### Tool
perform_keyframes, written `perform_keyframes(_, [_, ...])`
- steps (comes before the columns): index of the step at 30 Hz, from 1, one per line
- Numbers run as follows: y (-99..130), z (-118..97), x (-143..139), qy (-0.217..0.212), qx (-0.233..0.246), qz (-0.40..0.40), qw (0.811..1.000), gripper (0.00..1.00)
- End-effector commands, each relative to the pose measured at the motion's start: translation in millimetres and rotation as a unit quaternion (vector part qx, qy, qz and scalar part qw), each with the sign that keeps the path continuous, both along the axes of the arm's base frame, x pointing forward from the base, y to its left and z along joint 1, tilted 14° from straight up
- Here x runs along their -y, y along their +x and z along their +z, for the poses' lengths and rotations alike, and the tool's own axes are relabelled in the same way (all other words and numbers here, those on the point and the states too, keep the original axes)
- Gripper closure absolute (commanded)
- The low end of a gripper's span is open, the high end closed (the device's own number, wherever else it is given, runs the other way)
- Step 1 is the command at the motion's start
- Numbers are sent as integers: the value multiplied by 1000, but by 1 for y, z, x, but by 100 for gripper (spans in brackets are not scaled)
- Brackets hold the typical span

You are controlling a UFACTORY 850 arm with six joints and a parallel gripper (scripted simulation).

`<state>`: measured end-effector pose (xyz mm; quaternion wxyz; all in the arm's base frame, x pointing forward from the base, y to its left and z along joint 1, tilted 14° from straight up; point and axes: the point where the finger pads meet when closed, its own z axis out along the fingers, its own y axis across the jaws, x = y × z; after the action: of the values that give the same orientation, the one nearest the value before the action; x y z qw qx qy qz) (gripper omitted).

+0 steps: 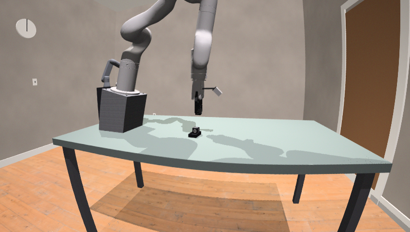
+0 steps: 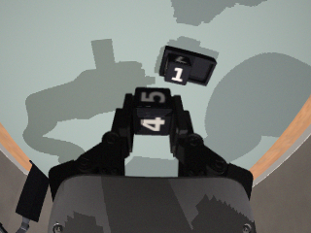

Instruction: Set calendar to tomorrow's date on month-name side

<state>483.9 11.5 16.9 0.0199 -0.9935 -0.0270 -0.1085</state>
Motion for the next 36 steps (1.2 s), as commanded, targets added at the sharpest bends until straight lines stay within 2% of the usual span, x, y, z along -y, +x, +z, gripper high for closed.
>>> perform_keyframes(1, [1,0,-5,-41,16,63,997,73])
perform_keyframes(5, [2,0,-10,-58,18,134,989,73])
perform_keyframes(8, [2,0,-11,-59,18,141,988,73])
perform_keyframes(10, [2,0,-15,-72,19,197,978,73])
perform_keyframes(15, [2,-1,-19,-85,20,253,964,73])
perform_keyframes(19, [2,-1,-25,-100,21,320,942,73])
perform_keyframes(20, [2,-1,-25,-101,21,322,941,73])
perform_keyframes(21, [3,-1,-27,-106,21,348,931,73])
perform_keyframes(24, [3,-1,-28,-108,21,355,928,73])
perform_keyframes(26, [3,-1,-32,-120,22,408,905,73])
perform_keyframes(28, [3,-1,-33,-122,22,417,901,73])
perform_keyframes(29, [3,-1,-35,-127,22,441,888,73])
perform_keyframes(30, [3,-1,-35,-128,22,445,886,73])
perform_keyframes(31, [3,-2,-37,-133,23,467,874,73])
perform_keyframes(36, [3,-2,-42,-145,23,522,840,73])
